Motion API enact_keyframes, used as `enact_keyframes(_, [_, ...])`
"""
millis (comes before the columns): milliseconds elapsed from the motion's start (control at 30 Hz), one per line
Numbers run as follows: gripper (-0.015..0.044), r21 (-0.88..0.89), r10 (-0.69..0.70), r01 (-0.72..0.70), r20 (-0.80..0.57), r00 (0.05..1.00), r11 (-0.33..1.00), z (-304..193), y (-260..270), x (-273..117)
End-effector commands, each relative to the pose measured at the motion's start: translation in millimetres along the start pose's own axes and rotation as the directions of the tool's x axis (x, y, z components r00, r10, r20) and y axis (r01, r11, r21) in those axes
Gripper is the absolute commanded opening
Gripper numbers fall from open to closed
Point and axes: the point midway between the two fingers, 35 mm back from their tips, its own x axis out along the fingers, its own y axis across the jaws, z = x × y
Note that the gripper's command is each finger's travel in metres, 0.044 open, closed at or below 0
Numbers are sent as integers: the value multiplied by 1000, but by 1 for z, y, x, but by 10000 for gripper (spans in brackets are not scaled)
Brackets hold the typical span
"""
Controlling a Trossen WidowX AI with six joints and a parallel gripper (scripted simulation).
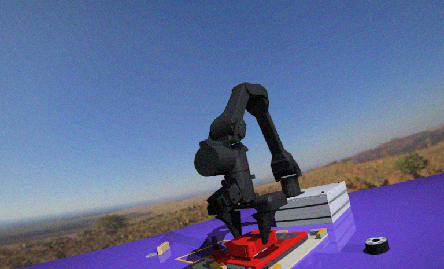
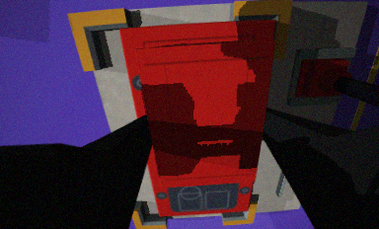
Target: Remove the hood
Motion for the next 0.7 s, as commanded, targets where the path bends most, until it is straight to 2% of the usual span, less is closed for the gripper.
enact_keyframes(0, [0,0,1,-1,2,1000,1000,1,0,-4])
enact_keyframes(667, [0,0,1,-1,2,1000,1000,1,0,-17])
